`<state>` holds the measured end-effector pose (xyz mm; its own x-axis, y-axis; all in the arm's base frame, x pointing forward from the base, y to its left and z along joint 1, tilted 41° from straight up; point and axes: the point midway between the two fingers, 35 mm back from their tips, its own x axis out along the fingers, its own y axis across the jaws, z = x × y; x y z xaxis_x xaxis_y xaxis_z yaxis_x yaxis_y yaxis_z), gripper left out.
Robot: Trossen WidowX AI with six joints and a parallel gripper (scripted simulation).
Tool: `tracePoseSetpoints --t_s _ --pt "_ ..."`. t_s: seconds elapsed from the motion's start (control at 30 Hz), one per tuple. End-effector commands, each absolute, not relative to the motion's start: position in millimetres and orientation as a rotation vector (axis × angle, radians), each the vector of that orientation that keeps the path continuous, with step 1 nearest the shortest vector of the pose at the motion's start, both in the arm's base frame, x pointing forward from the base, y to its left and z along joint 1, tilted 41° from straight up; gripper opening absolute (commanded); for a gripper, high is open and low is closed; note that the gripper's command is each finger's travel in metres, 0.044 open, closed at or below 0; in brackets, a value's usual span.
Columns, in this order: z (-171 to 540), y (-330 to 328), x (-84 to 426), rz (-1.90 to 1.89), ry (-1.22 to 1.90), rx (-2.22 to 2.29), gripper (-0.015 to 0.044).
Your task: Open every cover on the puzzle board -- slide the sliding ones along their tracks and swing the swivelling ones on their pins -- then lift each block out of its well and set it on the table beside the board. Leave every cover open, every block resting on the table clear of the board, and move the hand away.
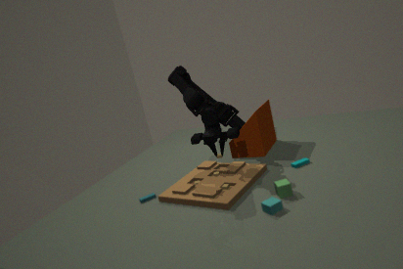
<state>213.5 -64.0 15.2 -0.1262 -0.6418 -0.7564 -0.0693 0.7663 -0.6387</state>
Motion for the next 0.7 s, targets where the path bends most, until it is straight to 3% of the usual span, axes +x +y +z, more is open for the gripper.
tracePoseSetpoints --t_s 0.0,0.67 --pt "21.9 -57.6 217.6 -0.539 1.636 -0.563 0.008" --pt "42.4 -26.1 236.4 -0.537 1.636 -0.561 0.008"
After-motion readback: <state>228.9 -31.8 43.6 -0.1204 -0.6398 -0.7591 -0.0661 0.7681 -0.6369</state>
